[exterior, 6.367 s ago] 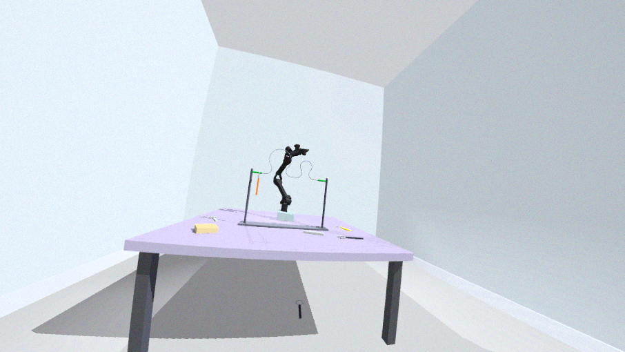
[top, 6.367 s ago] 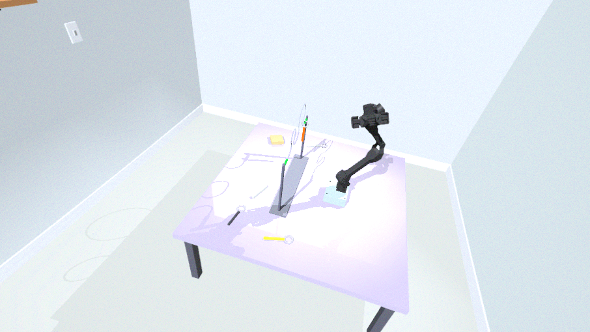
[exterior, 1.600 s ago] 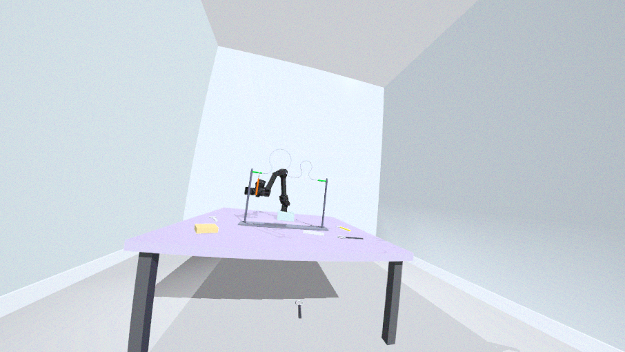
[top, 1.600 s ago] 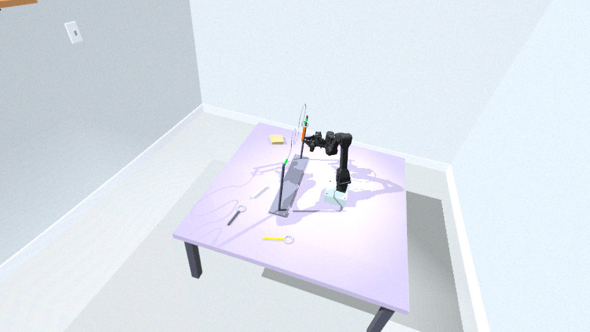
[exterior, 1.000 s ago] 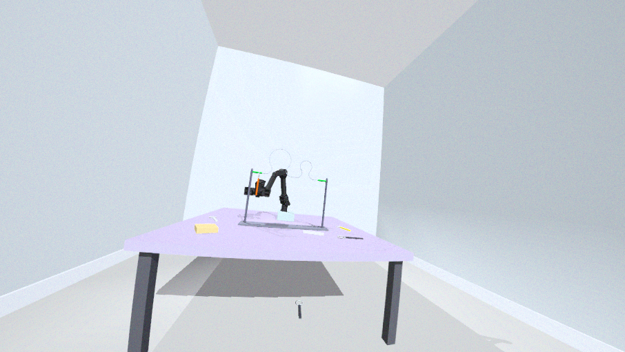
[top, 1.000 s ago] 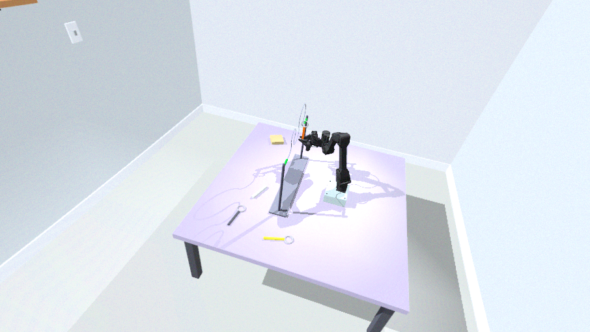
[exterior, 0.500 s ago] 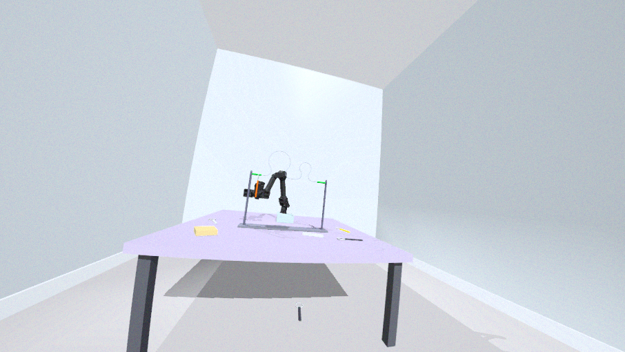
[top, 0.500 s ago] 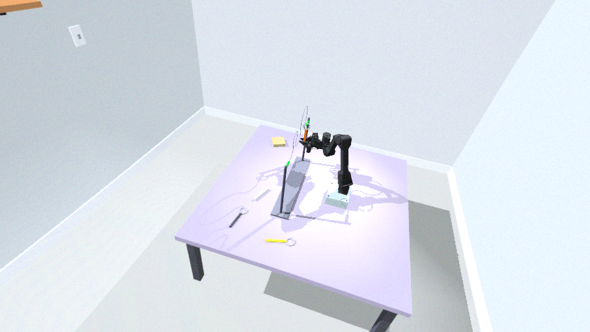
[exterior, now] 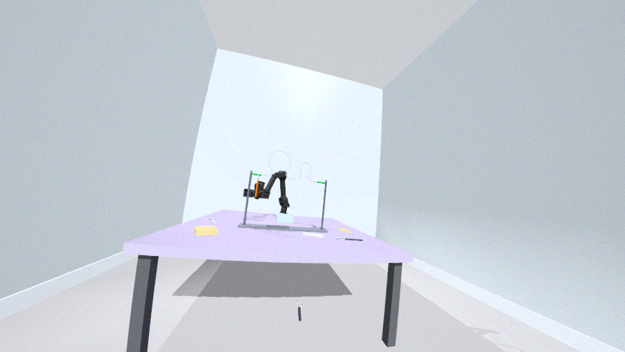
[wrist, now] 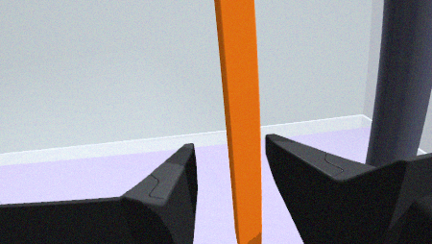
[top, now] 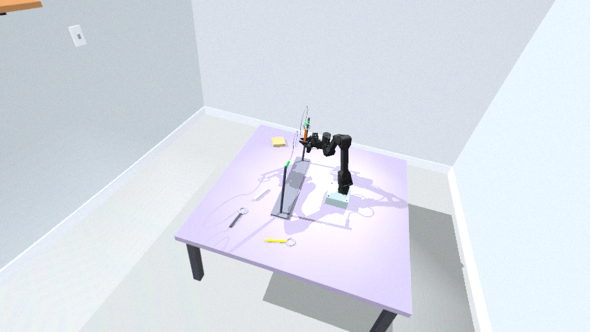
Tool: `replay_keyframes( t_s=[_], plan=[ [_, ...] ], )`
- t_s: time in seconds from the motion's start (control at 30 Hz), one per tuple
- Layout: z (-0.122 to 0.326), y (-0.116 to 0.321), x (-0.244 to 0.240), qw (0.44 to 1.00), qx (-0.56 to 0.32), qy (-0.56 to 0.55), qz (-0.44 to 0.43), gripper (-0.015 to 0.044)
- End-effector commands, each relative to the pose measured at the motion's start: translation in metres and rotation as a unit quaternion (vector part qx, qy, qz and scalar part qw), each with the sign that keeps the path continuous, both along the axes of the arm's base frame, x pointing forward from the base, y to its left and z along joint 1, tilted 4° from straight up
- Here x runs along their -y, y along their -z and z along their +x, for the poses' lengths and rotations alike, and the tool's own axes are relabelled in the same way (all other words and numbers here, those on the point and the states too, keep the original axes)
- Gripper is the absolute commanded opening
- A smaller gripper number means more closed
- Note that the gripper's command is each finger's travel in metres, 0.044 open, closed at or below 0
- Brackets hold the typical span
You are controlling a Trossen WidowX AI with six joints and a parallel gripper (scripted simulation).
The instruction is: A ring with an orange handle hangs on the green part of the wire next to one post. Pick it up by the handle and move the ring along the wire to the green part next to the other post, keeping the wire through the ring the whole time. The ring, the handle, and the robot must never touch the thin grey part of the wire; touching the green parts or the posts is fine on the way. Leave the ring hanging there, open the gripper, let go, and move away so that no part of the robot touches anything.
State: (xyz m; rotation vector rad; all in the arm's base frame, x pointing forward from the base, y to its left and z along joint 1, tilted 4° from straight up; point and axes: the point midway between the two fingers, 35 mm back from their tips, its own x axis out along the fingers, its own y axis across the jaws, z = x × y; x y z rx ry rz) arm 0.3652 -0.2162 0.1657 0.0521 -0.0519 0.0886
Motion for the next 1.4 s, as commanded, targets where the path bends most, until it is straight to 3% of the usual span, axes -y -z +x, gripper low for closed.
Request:
replay_keyframes(
  t_s=[0.0, 0.4, 1.37],
  plan=[
    [0.0, 0.0, 0.001, 1.0, 0.0, 0.002, -0.003, 0.016],
    [0.0, 0.0, 0.0, 1.0, 0.0, 0.0, 0.0, -0.015],
    [-0.001, -0.015, 0.0, 1.0, 0.0, 0.002, -0.002, -0.015]
  ],
)
